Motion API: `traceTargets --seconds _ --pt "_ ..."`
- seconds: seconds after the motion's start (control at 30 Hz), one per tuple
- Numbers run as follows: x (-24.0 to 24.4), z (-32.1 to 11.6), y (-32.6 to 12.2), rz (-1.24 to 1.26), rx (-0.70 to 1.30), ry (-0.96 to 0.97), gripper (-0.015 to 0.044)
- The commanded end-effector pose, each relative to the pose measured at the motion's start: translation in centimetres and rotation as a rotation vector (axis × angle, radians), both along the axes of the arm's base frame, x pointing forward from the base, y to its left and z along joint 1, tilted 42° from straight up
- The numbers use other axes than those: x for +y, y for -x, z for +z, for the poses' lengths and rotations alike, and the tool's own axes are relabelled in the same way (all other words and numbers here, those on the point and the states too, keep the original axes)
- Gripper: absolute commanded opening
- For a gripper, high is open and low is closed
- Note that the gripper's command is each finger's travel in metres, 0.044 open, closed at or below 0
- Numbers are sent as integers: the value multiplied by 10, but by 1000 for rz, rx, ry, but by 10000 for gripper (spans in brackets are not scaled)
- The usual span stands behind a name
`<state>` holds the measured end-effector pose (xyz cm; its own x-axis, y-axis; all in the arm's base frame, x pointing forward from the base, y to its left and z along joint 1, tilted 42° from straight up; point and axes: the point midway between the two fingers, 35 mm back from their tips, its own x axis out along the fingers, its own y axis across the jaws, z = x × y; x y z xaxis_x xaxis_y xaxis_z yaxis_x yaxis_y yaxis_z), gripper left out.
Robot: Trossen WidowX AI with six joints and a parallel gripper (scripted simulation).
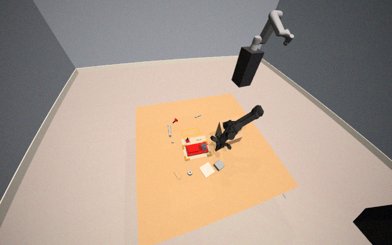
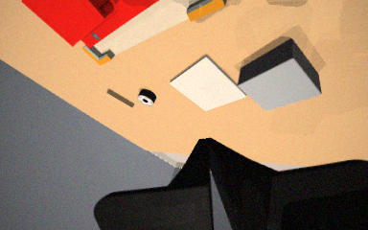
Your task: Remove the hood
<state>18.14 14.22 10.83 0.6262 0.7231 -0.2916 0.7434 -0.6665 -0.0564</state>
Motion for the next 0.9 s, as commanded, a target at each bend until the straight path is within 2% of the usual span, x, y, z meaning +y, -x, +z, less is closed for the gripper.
traceTargets --seconds 0.0,0.53,0.87 --pt "0 0 0 3 -4 9 26" --pt "-11 -2 -53 406 -304 670 440" --pt "-25 -22 -97 782 -523 911 440"
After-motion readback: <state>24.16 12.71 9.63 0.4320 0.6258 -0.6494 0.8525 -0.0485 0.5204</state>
